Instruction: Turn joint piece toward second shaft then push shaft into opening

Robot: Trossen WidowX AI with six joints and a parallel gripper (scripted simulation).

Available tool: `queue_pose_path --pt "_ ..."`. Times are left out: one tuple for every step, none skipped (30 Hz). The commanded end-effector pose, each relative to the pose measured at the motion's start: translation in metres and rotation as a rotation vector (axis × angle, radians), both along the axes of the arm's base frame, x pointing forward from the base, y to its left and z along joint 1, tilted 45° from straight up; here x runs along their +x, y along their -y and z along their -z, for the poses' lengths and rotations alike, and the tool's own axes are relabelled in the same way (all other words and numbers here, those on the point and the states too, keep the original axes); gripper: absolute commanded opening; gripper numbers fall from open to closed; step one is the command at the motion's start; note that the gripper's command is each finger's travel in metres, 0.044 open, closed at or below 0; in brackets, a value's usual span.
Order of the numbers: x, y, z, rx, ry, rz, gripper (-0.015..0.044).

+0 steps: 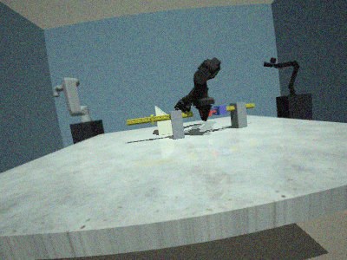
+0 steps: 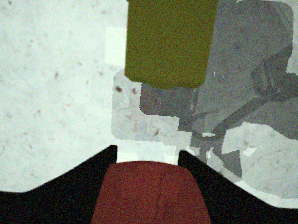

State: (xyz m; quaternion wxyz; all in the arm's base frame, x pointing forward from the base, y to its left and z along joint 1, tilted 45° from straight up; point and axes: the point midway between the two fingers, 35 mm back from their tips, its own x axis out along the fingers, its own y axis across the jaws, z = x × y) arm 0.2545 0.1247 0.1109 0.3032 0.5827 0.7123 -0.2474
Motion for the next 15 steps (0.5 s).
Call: queue_pose_path --pt "0.0 0.0 0.0 0.0 0.0 0.0 0.0" --pt "0.0 0.0 0.0 0.0 0.0 0.0 0.0" --pt "0.0 0.0 0.0 0.0 0.0 0.0 0.0" --pt "0.0 0.0 0.0 0.0 0.0 0.0 0.0" --pt "0.0 0.0 0.0 0.0 0.0 0.0 0.0" --pt "0.0 0.0 0.0 0.0 0.0 0.0 0.0" --pt "0.0 0.0 0.0 0.0 0.0 0.0 0.0" --pt "0.0 0.0 0.0 0.0 0.0 0.0 0.0" --pt "0.0 0.0 0.0 0.0 0.0 0.0 0.0" --pt "0.0 0.0 0.0 0.0 0.0 0.0 0.0" --pt "0.0 0.0 0.0 0.0 0.0 0.0 0.0026" --pt "0.0 0.0 0.0 0.0 0.0 0.0 0.0052" --pt "0.0 0.0 0.0 0.0 0.0 0.0 0.0079" --pt "0.0 0.0 0.0 0.0 0.0 0.0 0.0105" --pt "0.0 0.0 0.0 0.0 0.0 0.0 0.0131"
